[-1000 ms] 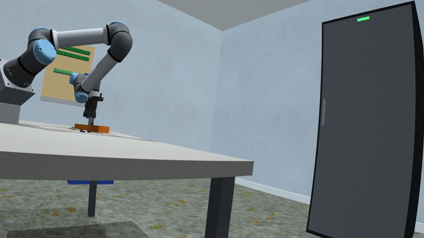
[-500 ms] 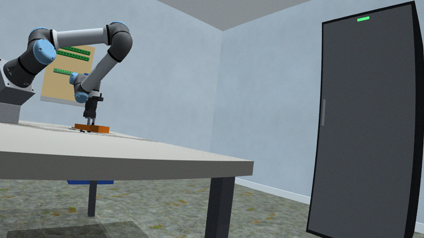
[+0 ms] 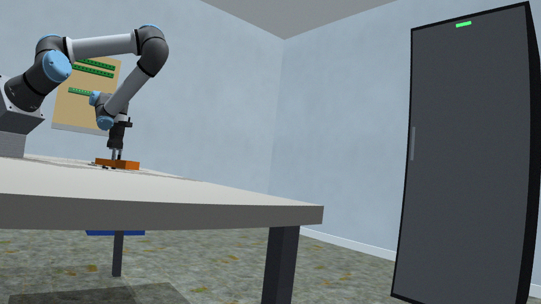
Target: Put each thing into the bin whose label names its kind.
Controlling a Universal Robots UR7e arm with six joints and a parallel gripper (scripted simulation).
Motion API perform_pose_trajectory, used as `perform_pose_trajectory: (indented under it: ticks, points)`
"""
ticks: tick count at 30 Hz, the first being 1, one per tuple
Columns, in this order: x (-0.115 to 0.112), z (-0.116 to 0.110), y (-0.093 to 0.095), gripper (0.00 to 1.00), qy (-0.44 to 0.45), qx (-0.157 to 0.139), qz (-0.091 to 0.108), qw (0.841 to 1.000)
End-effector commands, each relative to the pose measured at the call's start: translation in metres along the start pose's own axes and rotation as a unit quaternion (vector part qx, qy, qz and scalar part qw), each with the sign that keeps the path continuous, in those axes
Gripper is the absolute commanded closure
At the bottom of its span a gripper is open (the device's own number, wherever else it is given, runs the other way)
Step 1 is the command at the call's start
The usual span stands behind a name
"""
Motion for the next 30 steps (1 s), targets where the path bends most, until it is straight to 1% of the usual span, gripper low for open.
perform_pose_trajectory:
  ticks: [1,13,16,29,30]
  points:
    - [0.002,0.000,-0.009,0.38,-0.001,0.000,-0.001,1.000]
    - [0.002,0.000,-0.021,0.38,-0.001,0.000,-0.001,1.000]
    - [0.002,0.000,-0.036,0.38,-0.001,0.000,-0.001,1.000]
    - [0.002,0.000,-0.035,0.38,0.000,0.000,-0.001,1.000]
    - [0.007,0.008,-0.035,0.36,0.026,0.000,-0.002,1.000]
Point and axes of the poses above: the point where the finger pads meet when closed, its own y axis out along the fingers, its own x axis across the jaws, z = x × y, the point moved 5 cm from there along -y, back along the fingers, and after that the axes turned 8 degrees about y, right-handed, at the moved point
